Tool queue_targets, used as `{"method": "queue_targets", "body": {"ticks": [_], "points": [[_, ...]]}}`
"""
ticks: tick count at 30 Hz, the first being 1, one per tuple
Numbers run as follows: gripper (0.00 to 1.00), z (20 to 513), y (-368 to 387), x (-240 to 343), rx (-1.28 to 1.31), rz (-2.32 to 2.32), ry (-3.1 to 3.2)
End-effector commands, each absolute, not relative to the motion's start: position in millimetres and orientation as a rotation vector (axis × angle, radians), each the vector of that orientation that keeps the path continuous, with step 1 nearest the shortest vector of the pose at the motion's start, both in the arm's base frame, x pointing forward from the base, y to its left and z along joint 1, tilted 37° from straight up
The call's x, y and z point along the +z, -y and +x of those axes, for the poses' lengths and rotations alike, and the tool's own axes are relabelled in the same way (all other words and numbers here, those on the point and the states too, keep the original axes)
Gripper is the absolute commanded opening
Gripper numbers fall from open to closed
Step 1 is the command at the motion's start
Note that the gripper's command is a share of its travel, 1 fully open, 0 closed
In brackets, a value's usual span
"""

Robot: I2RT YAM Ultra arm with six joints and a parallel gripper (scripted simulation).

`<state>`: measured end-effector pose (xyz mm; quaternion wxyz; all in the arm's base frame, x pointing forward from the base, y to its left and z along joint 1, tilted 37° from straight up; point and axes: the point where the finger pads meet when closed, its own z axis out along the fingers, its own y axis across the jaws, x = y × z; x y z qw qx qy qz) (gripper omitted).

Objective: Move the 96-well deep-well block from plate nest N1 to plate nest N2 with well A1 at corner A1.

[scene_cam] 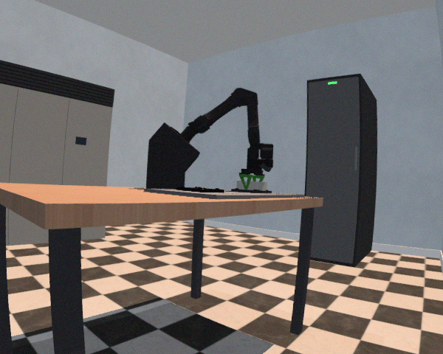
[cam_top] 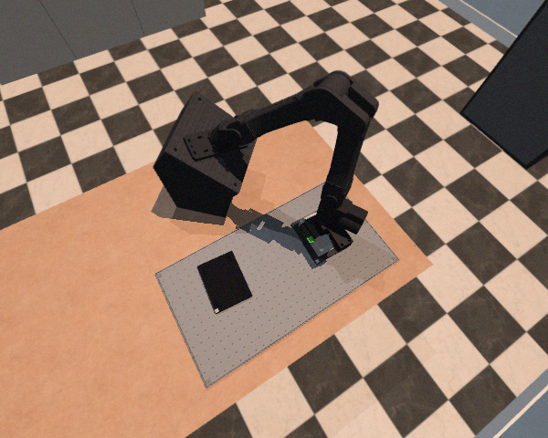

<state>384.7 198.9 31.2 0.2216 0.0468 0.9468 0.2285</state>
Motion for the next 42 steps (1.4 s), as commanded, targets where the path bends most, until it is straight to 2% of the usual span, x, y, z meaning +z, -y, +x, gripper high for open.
{"method": "queue_targets", "body": {"ticks": [1, 42], "points": [[0.00, 387.6, -198.3, 35.6, 0.630, 0.132, -2.602], [0.00, 365.1, -177.9, 75.3, 0.630, 0.131, -2.602]]}}
